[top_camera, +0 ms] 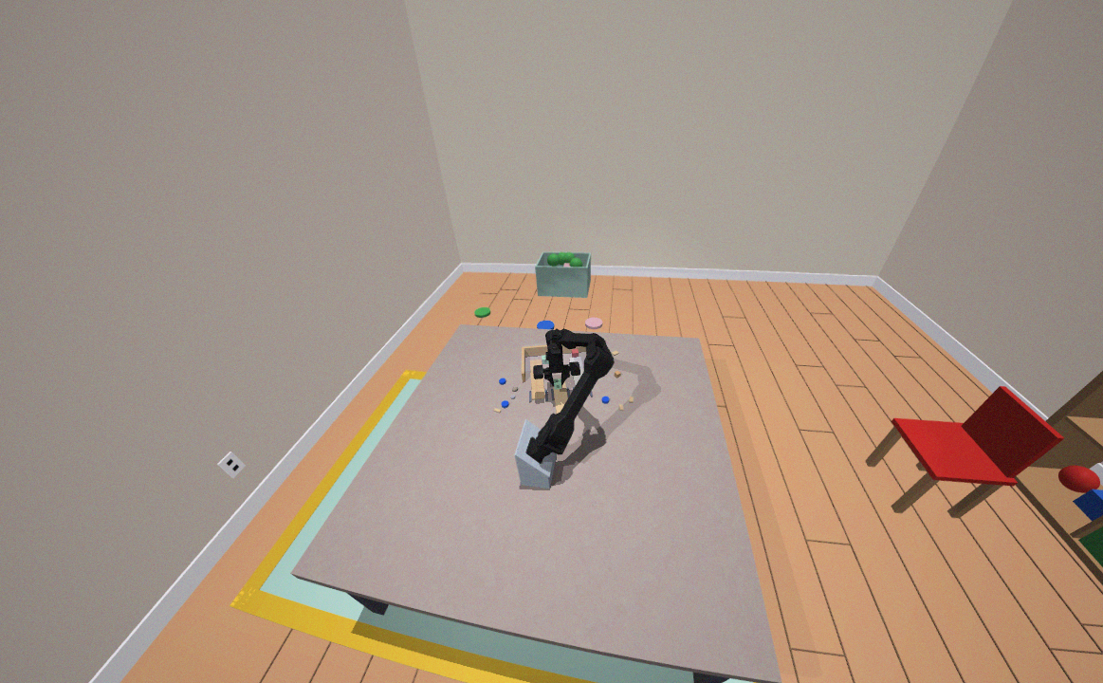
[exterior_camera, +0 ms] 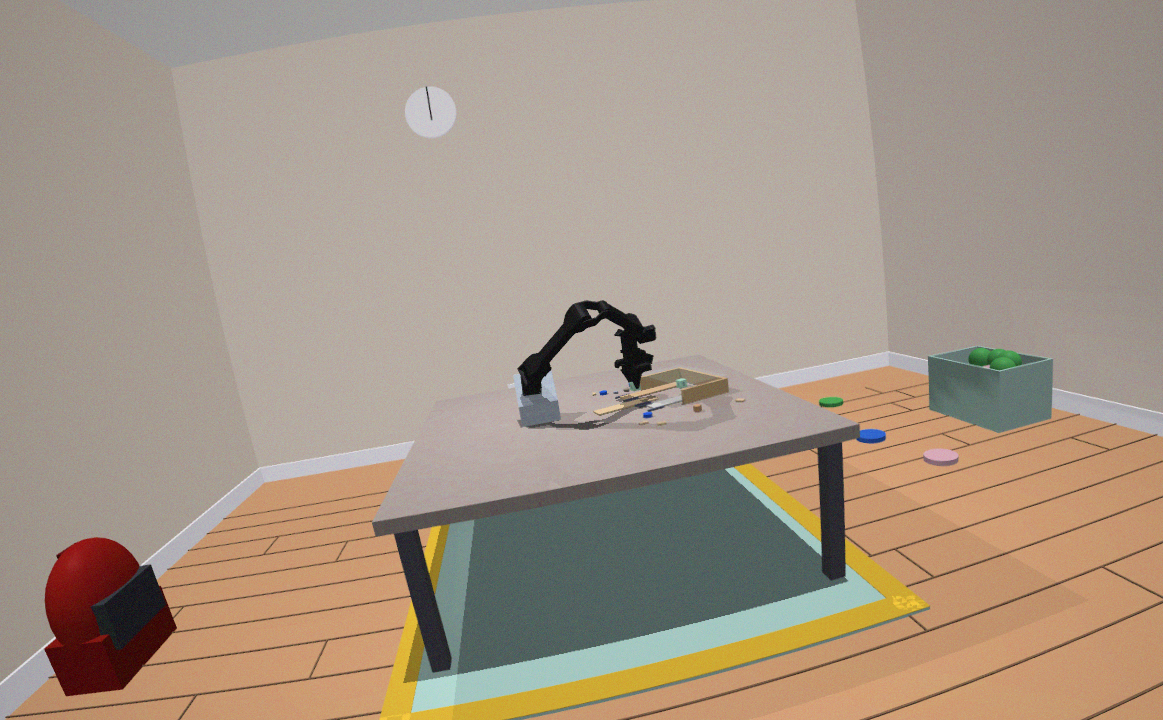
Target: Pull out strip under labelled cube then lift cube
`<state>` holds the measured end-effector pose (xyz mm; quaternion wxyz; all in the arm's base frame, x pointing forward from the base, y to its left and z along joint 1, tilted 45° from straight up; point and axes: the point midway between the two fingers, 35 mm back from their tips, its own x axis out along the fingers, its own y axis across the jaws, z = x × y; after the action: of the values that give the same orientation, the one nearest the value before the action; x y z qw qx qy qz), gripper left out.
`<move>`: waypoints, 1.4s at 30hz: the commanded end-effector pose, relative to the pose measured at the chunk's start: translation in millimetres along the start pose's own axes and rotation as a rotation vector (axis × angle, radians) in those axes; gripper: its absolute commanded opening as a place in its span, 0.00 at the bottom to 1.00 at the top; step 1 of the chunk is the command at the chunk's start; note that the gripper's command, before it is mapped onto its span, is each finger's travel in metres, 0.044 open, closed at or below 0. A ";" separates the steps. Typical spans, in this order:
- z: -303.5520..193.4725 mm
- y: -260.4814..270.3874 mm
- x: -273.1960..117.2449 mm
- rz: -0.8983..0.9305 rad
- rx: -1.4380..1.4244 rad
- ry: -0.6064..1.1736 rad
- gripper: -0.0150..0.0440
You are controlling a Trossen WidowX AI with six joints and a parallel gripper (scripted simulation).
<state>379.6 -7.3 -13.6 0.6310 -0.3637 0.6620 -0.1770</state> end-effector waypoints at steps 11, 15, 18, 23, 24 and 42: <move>-42.0 11.9 -1.7 0.006 0.005 0.002 0.25; -56.0 15.5 -1.3 0.006 0.005 0.003 0.25; -66.7 18.2 -0.8 0.006 0.004 0.004 0.25; -71.7 19.5 -4.3 0.006 0.004 0.004 0.25; -71.4 19.6 -9.0 0.007 0.004 0.003 0.25; -71.6 19.5 -36.7 0.008 0.004 0.004 0.25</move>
<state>303.7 14.9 8.7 0.6298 -0.3635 0.6636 -0.1757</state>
